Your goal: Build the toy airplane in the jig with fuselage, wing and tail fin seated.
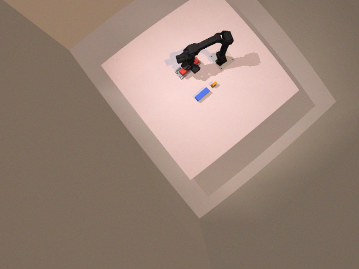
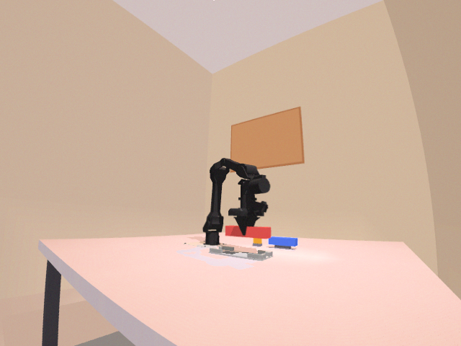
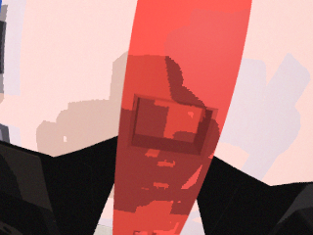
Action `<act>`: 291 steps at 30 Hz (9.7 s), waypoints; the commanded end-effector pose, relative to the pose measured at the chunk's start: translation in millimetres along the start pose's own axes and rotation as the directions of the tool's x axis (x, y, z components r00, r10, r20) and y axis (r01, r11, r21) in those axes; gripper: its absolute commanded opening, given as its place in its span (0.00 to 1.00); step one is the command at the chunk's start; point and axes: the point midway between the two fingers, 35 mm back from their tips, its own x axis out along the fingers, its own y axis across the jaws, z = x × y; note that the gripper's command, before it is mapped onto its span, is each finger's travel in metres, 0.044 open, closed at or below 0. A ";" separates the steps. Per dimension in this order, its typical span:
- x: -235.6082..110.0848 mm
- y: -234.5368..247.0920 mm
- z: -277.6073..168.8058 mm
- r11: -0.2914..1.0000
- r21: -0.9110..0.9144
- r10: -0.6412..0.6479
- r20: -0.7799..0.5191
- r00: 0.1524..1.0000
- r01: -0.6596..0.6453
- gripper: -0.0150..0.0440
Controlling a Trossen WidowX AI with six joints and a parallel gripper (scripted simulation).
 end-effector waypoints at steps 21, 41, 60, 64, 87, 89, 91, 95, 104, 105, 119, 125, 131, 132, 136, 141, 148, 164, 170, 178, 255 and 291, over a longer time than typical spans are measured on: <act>7.2 -13.4 -3.8 1.000 -0.004 -0.002 -0.004 1.000 0.002 0.58; 32.4 -14.3 -3.4 1.000 -0.004 -0.002 -0.004 1.000 0.002 0.58; 45.3 -13.6 -4.2 1.000 0.000 0.001 -0.004 1.000 -0.001 0.48; 45.3 -13.6 -4.2 1.000 0.000 0.001 -0.004 1.000 -0.001 0.31; 45.3 -13.6 -4.2 1.000 0.000 0.001 -0.004 1.000 -0.001 1.00; 43.2 -13.8 -3.8 1.000 0.000 0.001 -0.003 1.000 -0.001 1.00; 25.9 -15.3 -0.9 1.000 0.003 0.000 -0.001 1.000 0.000 1.00; -28.7 -15.8 0.8 1.000 0.003 -0.002 0.001 1.000 0.002 1.00; -60.9 -14.8 0.0 1.000 -0.004 -0.002 -0.004 1.000 0.002 1.00; -58.8 -15.0 0.9 1.000 -0.004 -0.002 -0.004 1.000 0.002 1.00; -53.3 148.7 63.2 1.000 -0.004 0.016 0.003 1.000 -0.016 1.00; -51.5 235.4 58.6 1.000 -0.004 0.025 0.002 1.000 -0.025 1.00; -49.6 238.9 58.1 1.000 -0.004 0.026 0.002 1.000 -0.026 1.00; -44.4 239.2 58.5 1.000 -0.004 0.026 0.002 1.000 -0.026 1.00; -10.1 239.9 58.2 1.000 -0.004 0.026 0.002 1.000 -0.026 1.00; -7.2 240.0 58.1 1.000 -0.004 0.026 0.002 1.000 -0.026 1.00; 6.9 240.3 58.1 1.000 -0.004 0.026 0.002 1.000 -0.026 1.00; 31.9 241.2 58.7 1.000 -0.004 0.026 0.002 1.000 -0.026 1.00; 41.6 241.3 58.4 1.000 -0.004 0.026 0.002 1.000 -0.026 1.00; 48.8 241.3 58.0 1.000 -0.004 0.026 0.002 1.000 -0.026 0.91; -71.8 202.6 65.5 0.979 0.203 0.020 0.005 1.000 -0.020 0.25; -49.6 86.3 62.7 0.630 0.776 0.008 0.004 1.000 -0.008 0.25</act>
